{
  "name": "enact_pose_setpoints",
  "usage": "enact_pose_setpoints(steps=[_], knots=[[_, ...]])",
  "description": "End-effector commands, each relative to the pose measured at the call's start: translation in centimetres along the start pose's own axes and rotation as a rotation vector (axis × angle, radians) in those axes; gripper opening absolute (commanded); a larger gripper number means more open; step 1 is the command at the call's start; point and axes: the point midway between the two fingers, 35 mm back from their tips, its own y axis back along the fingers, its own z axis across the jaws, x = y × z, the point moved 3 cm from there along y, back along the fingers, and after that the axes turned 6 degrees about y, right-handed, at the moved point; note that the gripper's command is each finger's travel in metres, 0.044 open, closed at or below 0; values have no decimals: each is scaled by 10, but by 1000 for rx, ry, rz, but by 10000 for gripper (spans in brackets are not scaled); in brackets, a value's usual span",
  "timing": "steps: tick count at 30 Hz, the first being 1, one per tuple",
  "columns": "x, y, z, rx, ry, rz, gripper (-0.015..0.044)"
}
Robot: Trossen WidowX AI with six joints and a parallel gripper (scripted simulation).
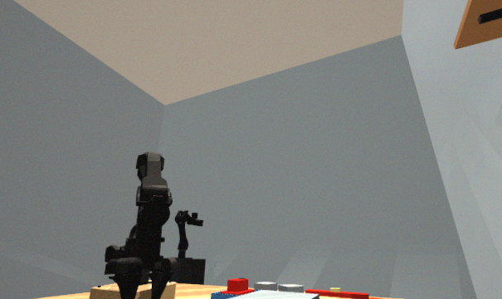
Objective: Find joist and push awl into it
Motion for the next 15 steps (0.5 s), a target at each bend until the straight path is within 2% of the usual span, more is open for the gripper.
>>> enact_pose_setpoints(steps=[1,15], knots=[[-2,-8,-2,7,4,-6,440],[-5,-27,-4,7,4,-7,440]])
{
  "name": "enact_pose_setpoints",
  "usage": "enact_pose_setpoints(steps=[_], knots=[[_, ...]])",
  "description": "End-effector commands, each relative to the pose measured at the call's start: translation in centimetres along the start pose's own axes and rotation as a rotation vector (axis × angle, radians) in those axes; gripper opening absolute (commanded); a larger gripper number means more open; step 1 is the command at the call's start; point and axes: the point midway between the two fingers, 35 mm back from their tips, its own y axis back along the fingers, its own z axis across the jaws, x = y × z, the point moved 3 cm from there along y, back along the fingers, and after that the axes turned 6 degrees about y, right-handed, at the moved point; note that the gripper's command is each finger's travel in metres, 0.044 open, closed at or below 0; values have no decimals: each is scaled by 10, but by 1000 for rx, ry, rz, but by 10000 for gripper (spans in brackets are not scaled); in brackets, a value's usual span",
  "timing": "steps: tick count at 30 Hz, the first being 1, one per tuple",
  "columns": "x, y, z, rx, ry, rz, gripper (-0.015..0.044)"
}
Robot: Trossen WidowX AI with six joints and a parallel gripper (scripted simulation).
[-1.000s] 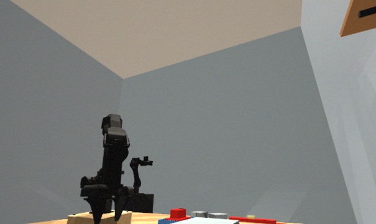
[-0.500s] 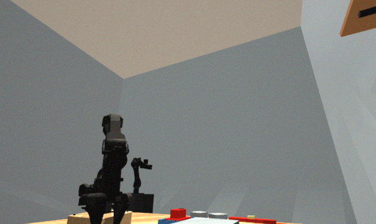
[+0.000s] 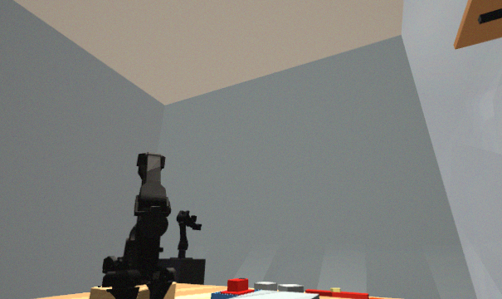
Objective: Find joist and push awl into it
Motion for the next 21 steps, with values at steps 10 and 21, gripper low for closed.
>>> enact_pose_setpoints(steps=[10,21], knots=[[-2,-4,-2,6,4,-5,230],[-2,-4,-2,6,4,-5,39]])
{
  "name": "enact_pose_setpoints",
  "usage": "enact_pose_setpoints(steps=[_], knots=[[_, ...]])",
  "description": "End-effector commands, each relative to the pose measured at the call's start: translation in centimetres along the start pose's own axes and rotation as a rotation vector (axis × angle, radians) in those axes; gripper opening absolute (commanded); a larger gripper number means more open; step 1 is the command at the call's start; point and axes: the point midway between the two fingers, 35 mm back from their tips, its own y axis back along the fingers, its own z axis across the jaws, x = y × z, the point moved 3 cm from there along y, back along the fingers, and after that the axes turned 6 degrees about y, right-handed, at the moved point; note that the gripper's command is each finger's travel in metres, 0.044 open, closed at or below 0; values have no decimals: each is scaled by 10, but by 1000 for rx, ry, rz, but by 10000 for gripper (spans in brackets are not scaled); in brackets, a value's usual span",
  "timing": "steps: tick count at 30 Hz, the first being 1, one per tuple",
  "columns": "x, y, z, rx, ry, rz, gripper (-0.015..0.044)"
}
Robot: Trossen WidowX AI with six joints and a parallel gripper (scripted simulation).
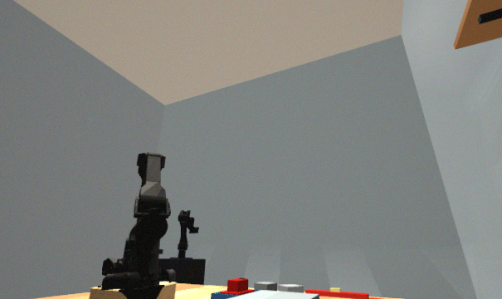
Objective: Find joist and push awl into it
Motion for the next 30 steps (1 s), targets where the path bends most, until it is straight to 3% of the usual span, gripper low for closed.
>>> enact_pose_setpoints(steps=[1,3,26,30], knots=[[0,0,0,0,5,-1,32],[0,0,0,0,5,-1,0],[10,119,2,0,5,0,0],[10,123,1,-2,10,3,0]])
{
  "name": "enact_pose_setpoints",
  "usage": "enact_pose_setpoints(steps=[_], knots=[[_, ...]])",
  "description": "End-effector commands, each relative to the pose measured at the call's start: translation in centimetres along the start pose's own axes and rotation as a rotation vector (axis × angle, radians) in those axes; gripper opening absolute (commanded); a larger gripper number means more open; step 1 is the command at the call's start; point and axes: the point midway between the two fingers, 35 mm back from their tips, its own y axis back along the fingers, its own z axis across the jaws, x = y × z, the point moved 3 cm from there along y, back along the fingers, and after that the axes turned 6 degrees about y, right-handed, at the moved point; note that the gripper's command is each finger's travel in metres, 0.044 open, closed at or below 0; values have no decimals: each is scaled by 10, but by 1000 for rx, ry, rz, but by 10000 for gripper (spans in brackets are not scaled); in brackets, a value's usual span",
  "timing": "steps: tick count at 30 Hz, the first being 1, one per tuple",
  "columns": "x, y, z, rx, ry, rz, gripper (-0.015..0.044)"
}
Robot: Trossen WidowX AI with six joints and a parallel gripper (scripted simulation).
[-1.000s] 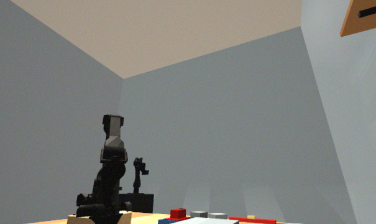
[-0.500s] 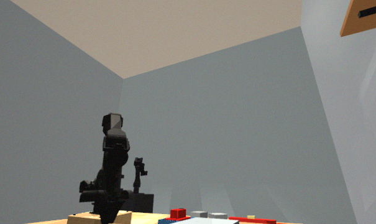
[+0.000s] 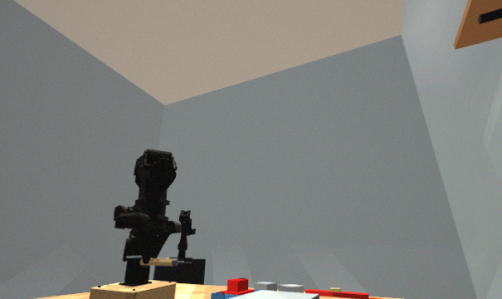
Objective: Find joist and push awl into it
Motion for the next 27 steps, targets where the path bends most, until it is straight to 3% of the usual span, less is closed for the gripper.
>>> enact_pose_setpoints(steps=[1,13,27], knots=[[0,7,-1,-9,11,10,0],[17,6,7,-160,380,206,0],[37,16,16,-469,875,358,0]])
